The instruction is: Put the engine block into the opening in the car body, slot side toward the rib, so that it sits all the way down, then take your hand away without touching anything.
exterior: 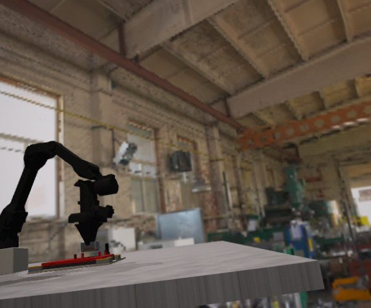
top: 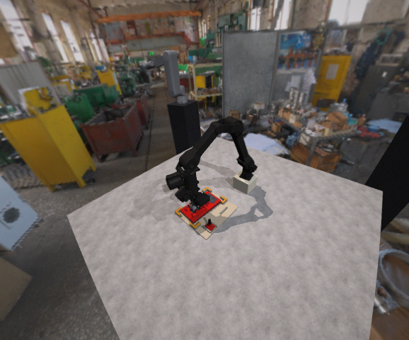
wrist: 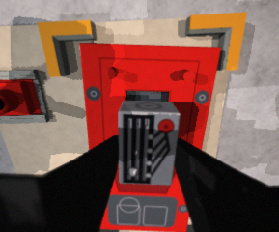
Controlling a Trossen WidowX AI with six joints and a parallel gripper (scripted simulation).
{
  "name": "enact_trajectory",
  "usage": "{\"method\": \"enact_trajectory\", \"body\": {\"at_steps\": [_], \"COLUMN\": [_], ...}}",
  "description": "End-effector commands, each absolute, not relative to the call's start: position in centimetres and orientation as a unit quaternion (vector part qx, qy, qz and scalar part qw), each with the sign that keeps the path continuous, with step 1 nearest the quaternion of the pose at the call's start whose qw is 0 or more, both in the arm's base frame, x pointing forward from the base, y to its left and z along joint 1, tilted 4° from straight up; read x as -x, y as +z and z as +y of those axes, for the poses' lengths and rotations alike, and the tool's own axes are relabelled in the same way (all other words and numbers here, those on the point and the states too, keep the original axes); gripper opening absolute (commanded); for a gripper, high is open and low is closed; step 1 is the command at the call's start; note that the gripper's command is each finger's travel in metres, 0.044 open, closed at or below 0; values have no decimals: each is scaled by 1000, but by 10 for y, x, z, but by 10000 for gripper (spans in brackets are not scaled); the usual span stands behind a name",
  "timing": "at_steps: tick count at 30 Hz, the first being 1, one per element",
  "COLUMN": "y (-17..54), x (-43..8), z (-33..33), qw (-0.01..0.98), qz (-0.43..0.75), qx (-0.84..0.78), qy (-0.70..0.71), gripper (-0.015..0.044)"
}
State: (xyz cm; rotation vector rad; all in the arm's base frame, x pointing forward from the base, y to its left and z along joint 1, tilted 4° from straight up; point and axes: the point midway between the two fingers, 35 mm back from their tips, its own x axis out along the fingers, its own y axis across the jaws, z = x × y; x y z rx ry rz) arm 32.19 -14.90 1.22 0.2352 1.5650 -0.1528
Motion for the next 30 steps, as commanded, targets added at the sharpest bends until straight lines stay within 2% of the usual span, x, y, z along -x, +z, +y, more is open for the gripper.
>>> {"method": "enact_trajectory", "body": {"at_steps": [1, 30], "y": [15, 16], "x": [-326, -326], "z": [-152, -153], "qw": [705, 702], "qz": [701, 699], "qx": [-90, -111], "qy": [-58, -79], "gripper": [160, 160]}}
